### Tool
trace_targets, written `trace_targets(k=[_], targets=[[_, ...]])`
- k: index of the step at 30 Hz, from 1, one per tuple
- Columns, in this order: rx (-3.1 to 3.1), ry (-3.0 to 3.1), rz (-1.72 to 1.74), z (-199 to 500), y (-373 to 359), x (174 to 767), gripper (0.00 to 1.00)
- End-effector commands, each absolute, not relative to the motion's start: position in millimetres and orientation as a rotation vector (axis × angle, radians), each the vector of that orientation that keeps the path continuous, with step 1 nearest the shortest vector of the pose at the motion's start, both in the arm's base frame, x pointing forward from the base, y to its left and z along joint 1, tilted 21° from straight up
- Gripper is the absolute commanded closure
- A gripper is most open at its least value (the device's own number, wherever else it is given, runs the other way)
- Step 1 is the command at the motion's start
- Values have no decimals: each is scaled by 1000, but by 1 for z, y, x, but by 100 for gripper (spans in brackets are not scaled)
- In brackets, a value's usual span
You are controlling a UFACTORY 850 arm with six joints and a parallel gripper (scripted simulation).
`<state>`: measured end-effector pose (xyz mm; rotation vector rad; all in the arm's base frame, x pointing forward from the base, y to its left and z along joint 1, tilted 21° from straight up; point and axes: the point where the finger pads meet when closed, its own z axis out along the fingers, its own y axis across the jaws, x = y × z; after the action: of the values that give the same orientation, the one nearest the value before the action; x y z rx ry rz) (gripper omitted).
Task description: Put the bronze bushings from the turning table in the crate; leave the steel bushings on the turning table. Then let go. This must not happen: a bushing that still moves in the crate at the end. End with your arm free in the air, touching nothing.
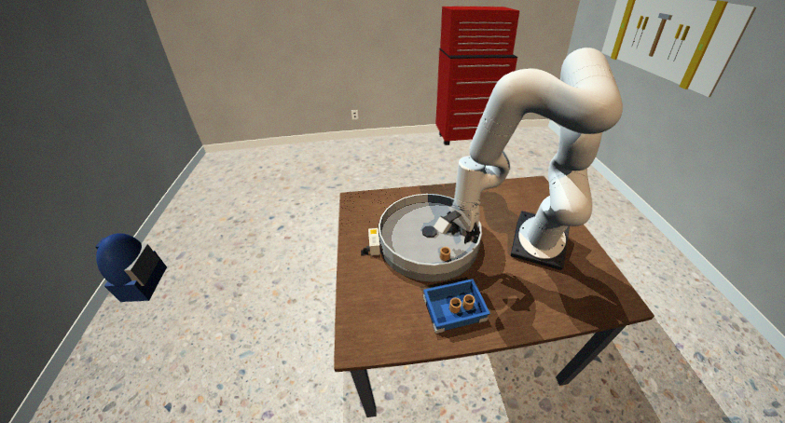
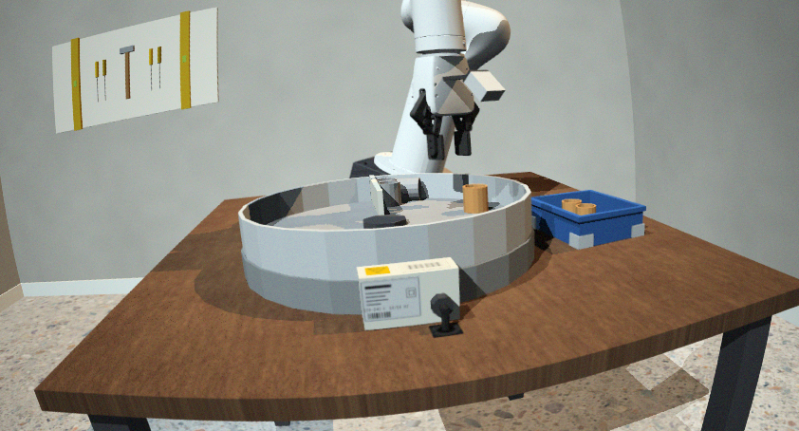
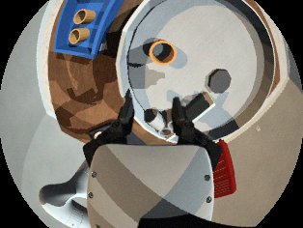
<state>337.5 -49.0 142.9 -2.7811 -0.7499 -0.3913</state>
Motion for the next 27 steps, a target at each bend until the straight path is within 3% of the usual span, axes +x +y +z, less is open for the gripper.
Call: trace_targets(k=[1, 27], targets=[[-2781, -751, -396, 143, -49, 338, 38], [-2781, -751, -397, 91, -33, 349, 38]])
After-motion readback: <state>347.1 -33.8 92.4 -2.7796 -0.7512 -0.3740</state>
